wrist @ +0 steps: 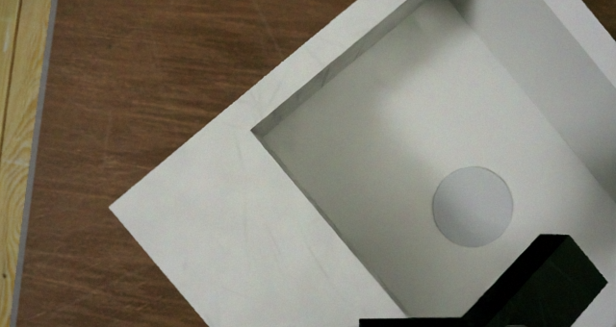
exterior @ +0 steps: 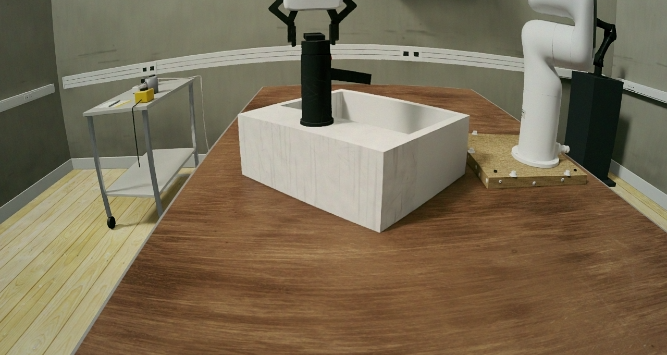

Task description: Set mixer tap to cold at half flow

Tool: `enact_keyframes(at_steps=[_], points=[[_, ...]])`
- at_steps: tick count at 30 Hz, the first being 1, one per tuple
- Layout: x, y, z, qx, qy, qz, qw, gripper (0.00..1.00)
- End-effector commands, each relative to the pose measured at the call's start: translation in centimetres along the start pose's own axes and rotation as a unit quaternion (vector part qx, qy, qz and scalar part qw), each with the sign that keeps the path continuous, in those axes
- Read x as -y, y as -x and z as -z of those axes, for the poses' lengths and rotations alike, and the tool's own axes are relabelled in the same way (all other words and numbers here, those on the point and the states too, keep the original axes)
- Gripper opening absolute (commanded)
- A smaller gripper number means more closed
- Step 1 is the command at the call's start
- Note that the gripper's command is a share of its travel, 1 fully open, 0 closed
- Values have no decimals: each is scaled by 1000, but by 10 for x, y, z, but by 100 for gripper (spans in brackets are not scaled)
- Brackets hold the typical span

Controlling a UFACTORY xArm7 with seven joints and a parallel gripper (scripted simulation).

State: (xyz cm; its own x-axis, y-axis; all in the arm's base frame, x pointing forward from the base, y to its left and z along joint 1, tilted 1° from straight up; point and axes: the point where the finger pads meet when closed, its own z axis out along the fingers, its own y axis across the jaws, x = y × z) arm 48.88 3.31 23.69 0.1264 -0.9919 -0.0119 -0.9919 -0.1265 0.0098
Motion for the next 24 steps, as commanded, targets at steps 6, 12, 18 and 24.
enact_keyframes(at_steps=[6,12,18,24], points=[[1,0,13,0,-3,0,1000,69],[1,0,25,0,-3,0,1000,69],[1,0,43,0,-3,0,1000,69],[1,0,53,0,-3,0,1000,69]])
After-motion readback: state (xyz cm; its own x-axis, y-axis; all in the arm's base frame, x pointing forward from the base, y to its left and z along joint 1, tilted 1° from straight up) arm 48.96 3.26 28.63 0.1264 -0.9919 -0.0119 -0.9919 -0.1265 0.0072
